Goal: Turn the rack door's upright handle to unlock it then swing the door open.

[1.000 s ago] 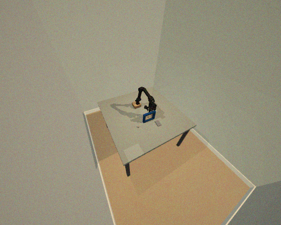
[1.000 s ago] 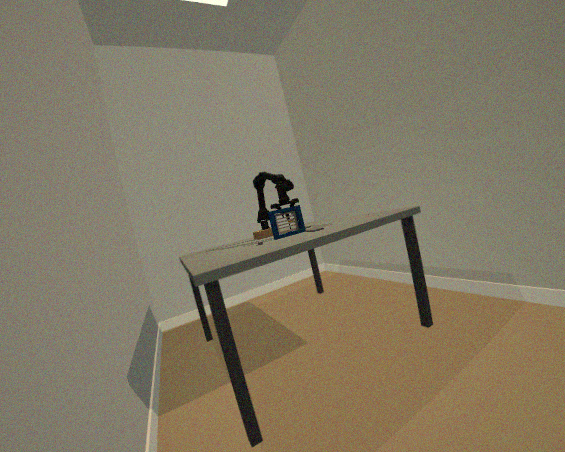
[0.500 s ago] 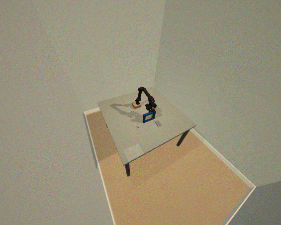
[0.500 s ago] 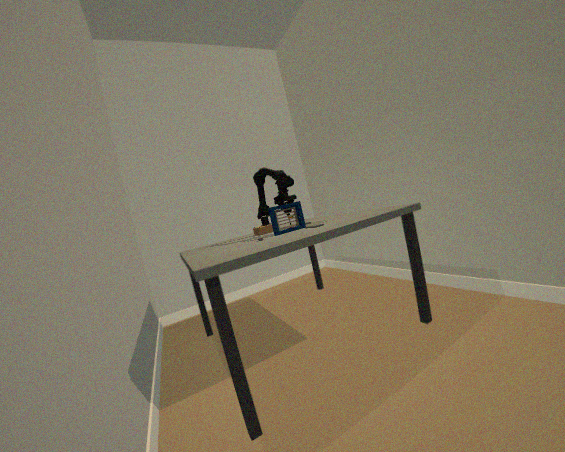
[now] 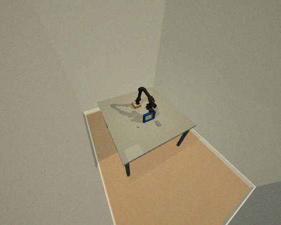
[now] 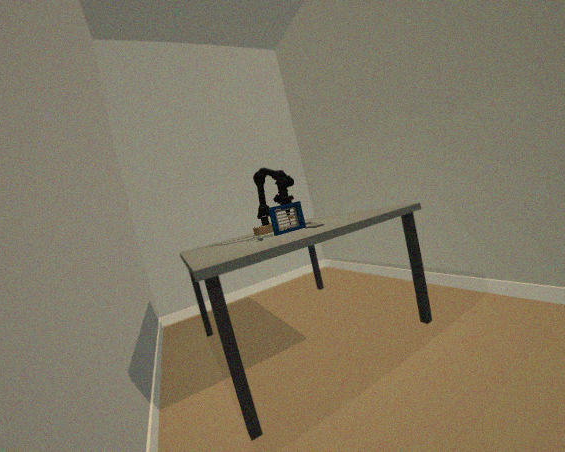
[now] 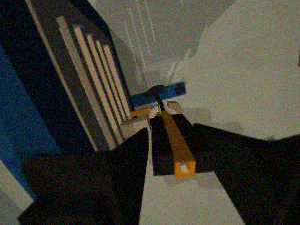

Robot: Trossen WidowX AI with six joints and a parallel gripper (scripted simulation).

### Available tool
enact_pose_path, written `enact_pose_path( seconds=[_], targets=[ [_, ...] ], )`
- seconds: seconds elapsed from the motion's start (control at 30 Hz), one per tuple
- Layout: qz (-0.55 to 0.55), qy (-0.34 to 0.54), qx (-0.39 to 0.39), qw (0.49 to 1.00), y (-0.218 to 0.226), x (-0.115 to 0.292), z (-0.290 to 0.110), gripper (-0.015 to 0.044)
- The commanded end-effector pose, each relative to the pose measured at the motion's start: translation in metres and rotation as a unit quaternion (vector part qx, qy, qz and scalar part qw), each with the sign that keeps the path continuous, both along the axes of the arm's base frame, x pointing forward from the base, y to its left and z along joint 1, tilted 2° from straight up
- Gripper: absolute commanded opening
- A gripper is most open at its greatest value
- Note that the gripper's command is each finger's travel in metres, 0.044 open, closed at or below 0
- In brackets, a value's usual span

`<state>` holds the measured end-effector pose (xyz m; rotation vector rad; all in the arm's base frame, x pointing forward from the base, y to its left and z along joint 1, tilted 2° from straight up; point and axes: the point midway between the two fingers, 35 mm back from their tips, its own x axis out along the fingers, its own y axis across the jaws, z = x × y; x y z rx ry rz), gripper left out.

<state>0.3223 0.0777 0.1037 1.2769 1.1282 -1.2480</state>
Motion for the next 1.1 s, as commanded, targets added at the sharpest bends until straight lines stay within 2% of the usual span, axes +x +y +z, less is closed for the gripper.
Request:
enact_pose_path(
  seconds=[0.0, 0.03, 0.47, 0.63, 1.07],
  targets=[
    [-0.004, 0.000, -0.002, 1.000, -0.0007, 0.0001, -0.0005, 0.0126],
    [-0.004, 0.000, -0.002, 1.000, -0.0007, 0.0001, -0.0005, 0.0099],
    [-0.004, 0.000, -0.002, 1.000, -0.0007, 0.0001, -0.0005, 0.0013],
    [0.003, 0.000, -0.002, 1.000, -0.0010, -0.0004, -0.0005, 0.0011],
    [0.134, 0.003, -0.008, 0.991, -0.0060, -0.0095, -0.0008, 0.0011]
  ],
)
